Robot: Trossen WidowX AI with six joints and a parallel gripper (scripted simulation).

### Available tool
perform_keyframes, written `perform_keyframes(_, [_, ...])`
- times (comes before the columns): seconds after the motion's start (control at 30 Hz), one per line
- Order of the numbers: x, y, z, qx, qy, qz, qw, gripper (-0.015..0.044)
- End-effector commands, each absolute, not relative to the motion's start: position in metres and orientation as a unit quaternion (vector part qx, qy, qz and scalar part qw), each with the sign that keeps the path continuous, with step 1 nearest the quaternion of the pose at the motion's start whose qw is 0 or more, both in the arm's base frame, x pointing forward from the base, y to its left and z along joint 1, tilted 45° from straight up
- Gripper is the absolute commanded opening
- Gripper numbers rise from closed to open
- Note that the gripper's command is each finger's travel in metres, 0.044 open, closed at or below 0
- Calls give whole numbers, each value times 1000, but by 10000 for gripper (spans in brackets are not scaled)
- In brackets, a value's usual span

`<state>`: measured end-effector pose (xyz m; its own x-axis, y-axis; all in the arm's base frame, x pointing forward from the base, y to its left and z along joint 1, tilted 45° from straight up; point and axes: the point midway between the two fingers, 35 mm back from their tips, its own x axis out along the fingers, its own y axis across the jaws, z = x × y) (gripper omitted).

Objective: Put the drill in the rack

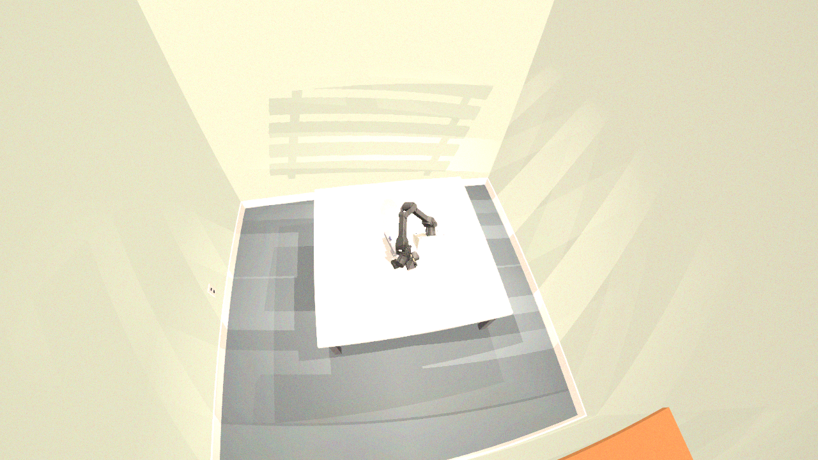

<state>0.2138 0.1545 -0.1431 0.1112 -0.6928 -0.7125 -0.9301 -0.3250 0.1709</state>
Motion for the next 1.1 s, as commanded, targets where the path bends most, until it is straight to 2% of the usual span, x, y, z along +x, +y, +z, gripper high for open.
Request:
perform_keyframes(0.0, [214, 157, -141, -726, 558, 365, 167, 0])
perform_keyframes(1.07, [213, 163, -135, -726, 558, 365, 167, 0])
